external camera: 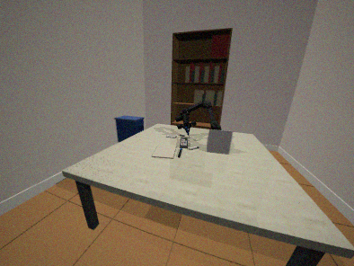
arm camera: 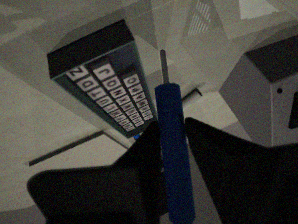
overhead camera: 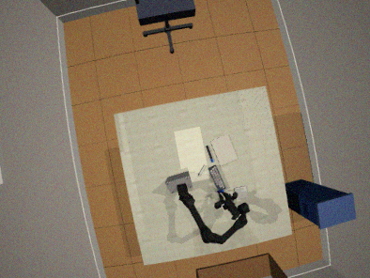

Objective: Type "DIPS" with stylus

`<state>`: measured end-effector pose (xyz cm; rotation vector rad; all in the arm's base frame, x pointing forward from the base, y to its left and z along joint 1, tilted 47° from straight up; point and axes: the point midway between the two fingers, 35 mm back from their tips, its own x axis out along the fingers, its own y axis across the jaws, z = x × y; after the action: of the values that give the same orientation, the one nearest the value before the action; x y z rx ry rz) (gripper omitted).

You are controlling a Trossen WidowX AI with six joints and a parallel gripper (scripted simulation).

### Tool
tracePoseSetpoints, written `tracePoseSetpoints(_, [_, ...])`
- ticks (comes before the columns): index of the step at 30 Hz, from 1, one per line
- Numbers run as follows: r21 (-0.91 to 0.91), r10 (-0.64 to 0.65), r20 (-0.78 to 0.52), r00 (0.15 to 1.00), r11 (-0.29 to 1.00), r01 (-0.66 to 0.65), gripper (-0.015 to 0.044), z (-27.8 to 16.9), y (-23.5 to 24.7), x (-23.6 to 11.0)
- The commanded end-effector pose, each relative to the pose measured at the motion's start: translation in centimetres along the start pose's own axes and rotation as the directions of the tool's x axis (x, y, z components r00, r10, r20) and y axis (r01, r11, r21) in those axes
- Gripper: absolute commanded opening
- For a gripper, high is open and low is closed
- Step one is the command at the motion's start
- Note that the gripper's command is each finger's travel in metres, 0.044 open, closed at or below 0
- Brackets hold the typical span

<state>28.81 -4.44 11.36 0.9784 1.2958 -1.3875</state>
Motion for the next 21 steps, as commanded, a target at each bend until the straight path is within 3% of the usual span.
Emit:
tracePoseSetpoints(1, [-0.098, 0.02, -0.11, 0.994, 0.995, -0.031, 0.0, -1.1, 1.3, -0.6])
tracePoseSetpoints(8, [-0.263, 0.077, -0.306, 0.949, 0.951, -0.161, 0.0, -3.2, 3.4, -2.5])
tracePoseSetpoints(21, [-0.266, 0.078, -0.31, 0.948, 0.95, -0.165, 0.0, -1.0, 4.4, 0.0])
